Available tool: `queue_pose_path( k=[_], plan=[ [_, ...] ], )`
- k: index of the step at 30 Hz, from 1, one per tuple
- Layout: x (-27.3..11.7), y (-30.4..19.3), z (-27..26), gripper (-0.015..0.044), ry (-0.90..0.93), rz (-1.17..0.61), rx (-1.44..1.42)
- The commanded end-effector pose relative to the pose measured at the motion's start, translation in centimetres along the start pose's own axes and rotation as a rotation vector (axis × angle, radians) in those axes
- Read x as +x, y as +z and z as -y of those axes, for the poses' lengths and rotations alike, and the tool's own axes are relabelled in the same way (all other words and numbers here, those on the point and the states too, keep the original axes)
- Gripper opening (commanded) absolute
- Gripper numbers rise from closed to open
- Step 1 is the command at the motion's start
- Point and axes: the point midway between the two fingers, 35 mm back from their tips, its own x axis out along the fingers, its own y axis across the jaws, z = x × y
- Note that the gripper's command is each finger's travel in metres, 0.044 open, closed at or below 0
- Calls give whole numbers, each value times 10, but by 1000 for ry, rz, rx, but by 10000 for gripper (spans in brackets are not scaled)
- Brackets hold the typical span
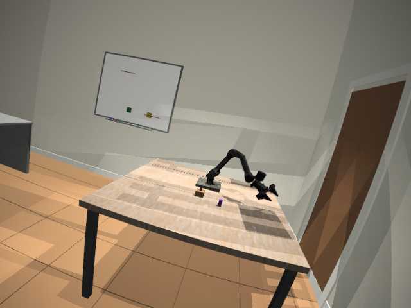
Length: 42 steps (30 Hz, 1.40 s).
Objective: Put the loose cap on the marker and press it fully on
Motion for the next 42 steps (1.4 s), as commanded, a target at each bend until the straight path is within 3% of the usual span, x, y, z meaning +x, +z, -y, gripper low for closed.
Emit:
queue_pose_path(
  k=[1,7,12,25,42],
  plan=[
    [0,0,-2,374,5,5,16],
    [5,-9,-67,234,211,105,547],
    [-7,-17,-124,234,436,107,1033],
    [-44,-28,-193,234,777,-39,1676],
    [-121,-42,-257,234,1234,-545,2410]
  ],
)
